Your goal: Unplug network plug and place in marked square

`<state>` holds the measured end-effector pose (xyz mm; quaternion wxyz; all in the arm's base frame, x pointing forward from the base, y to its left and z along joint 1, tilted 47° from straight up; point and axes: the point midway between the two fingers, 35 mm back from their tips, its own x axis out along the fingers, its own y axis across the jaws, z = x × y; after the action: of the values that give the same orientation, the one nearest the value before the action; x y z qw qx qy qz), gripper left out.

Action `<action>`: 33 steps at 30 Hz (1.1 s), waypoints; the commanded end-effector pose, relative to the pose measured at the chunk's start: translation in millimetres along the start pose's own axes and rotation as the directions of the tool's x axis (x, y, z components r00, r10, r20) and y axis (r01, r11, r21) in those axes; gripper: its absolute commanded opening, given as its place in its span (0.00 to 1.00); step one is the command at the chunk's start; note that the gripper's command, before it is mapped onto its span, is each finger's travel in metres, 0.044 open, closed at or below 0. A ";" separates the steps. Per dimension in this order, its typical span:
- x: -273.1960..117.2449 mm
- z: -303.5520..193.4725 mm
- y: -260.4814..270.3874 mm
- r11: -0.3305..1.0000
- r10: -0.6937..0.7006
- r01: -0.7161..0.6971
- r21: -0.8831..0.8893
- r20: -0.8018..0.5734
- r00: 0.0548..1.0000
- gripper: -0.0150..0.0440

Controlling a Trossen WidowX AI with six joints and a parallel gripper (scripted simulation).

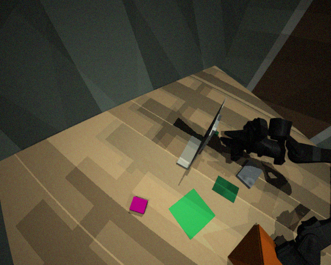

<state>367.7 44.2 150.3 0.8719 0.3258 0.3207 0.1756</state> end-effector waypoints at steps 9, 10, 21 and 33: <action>19.2 4.1 -0.9 1.000 -0.004 0.004 0.005 0.002 1.000 0.52; 20.7 4.5 -0.9 1.000 -0.004 0.004 0.004 0.002 1.000 0.52; 25.9 5.5 -0.9 1.000 -0.003 0.003 0.003 0.004 1.000 0.35; 25.8 5.5 -0.9 1.000 -0.003 0.003 0.003 0.003 1.000 0.25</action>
<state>389.9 54.5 141.6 0.8724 0.3257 0.3198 0.1746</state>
